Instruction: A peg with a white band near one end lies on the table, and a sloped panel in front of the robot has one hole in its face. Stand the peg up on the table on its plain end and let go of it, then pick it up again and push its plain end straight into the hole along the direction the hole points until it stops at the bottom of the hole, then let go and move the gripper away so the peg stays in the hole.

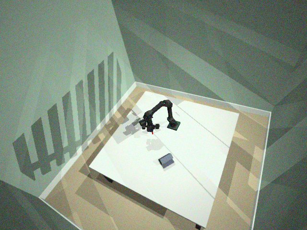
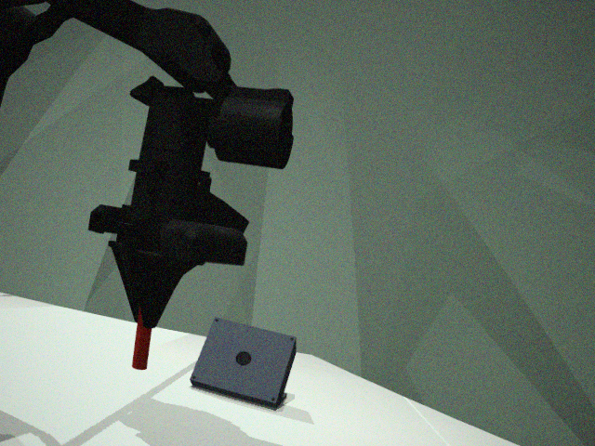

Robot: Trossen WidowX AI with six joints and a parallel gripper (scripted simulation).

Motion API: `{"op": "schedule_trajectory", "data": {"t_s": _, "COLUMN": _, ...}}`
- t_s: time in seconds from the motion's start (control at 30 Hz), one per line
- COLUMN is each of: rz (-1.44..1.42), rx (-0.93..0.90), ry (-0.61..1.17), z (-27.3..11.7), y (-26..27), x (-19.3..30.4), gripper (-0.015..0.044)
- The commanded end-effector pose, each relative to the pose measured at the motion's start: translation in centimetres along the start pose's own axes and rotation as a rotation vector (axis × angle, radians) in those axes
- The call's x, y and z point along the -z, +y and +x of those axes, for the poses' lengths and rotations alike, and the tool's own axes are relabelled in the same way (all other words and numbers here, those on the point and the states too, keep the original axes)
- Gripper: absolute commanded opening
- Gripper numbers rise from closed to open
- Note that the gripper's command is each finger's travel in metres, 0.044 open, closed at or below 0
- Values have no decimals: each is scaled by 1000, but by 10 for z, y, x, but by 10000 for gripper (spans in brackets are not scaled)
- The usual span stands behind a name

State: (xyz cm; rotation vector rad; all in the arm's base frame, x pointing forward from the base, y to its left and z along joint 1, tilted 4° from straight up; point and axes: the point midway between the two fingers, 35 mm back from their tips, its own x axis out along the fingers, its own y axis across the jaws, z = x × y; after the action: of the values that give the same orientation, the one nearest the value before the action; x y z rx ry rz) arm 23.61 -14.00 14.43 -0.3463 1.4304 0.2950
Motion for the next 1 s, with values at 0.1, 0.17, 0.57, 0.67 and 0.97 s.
{"op": "schedule_trajectory", "data": {"t_s": 0.1, "rz": 25, "rx": -33, "ry": -64, "z": 7, "y": 3, "x": -16, "gripper": 0}}
{"op": "schedule_trajectory", "data": {"t_s": 0.17, "rz": 32, "rx": -42, "ry": -83, "z": 9, "y": 4, "x": -20, "gripper": 0}}
{"op": "schedule_trajectory", "data": {"t_s": 0.57, "rz": 68, "rx": -100, "ry": -195, "z": 17, "y": 11, "x": -46, "gripper": 0}}
{"op": "schedule_trajectory", "data": {"t_s": 0.67, "rz": 77, "rx": -117, "ry": -222, "z": 19, "y": 13, "x": -53, "gripper": 0}}
{"op": "schedule_trajectory", "data": {"t_s": 0.97, "rz": 101, "rx": -170, "ry": -301, "z": 23, "y": 20, "x": -71, "gripper": 0}}
